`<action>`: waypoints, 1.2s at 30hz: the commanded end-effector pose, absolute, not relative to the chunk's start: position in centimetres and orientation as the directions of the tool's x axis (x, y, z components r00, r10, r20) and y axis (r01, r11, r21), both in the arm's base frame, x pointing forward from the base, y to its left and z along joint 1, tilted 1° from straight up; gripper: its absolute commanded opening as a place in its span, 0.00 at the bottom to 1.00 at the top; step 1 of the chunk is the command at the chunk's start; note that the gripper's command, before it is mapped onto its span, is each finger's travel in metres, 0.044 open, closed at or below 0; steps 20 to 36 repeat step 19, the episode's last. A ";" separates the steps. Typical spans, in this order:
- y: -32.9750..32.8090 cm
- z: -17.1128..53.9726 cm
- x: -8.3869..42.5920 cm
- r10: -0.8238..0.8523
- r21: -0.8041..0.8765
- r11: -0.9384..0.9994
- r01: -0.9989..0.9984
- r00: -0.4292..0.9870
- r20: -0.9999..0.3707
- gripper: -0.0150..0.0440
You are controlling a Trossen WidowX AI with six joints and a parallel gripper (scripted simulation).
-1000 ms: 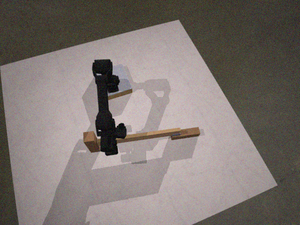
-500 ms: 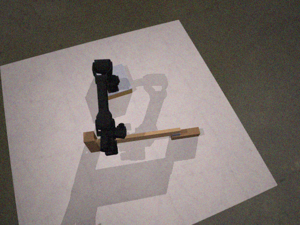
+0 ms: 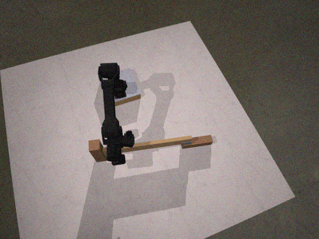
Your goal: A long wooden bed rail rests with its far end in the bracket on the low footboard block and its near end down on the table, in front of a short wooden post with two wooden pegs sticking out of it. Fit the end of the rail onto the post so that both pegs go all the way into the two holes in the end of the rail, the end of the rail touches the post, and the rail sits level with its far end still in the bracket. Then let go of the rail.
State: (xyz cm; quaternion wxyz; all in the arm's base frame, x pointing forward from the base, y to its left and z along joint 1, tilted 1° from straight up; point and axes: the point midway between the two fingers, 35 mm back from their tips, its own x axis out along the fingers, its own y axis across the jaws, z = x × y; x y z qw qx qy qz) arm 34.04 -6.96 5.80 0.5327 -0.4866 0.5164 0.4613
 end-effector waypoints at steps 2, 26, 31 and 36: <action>-5.4 7.3 34.2 -0.015 -0.043 0.103 -0.994 0.042 -0.999 1.00; -3.9 8.7 34.2 -0.018 -0.045 0.104 -0.994 0.043 -0.999 1.00; -3.9 8.7 34.2 -0.018 -0.045 0.104 -0.994 0.043 -0.999 1.00; -3.9 8.7 34.2 -0.018 -0.045 0.104 -0.994 0.043 -0.999 1.00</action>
